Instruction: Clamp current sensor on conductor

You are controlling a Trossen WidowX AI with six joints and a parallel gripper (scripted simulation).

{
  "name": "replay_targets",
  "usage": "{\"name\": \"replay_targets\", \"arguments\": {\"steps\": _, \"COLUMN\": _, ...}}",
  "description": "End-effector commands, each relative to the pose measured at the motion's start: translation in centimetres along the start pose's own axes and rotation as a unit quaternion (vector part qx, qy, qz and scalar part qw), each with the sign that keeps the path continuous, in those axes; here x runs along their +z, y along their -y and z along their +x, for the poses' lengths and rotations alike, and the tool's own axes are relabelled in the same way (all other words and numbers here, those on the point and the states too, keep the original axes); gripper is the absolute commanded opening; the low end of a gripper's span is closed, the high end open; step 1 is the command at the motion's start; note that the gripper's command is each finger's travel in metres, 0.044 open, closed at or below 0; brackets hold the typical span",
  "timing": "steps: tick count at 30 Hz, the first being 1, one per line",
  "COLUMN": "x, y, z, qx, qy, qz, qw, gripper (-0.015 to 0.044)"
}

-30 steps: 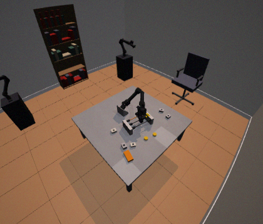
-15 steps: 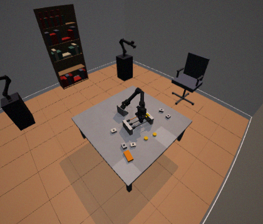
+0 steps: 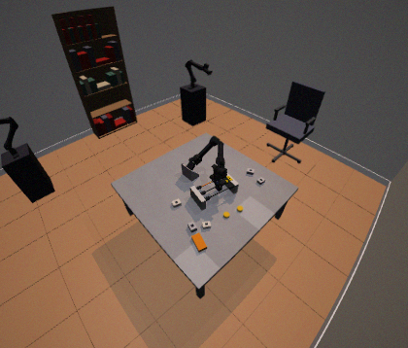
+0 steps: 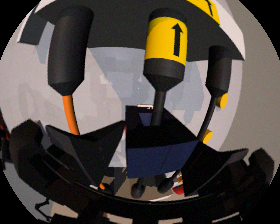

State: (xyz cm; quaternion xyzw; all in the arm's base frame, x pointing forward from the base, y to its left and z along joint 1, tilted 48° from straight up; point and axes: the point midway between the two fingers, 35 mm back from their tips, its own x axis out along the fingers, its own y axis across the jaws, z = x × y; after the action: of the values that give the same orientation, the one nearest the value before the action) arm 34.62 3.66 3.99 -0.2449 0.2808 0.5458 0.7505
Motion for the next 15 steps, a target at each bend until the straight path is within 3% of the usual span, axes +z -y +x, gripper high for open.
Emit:
{"name": "replay_targets", "arguments": {"steps": 1, "x": 0.0, "y": 0.0, "z": 0.0, "qx": 0.0, "qy": 0.0, "qz": 0.0, "qw": 1.0, "gripper": 0.0263}}
{"name": "replay_targets", "arguments": {"steps": 15, "x": 0.0, "y": 0.0, "z": 0.0, "qx": 0.0, "qy": 0.0, "qz": 0.0, "qw": 1.0, "gripper": 0.017}}
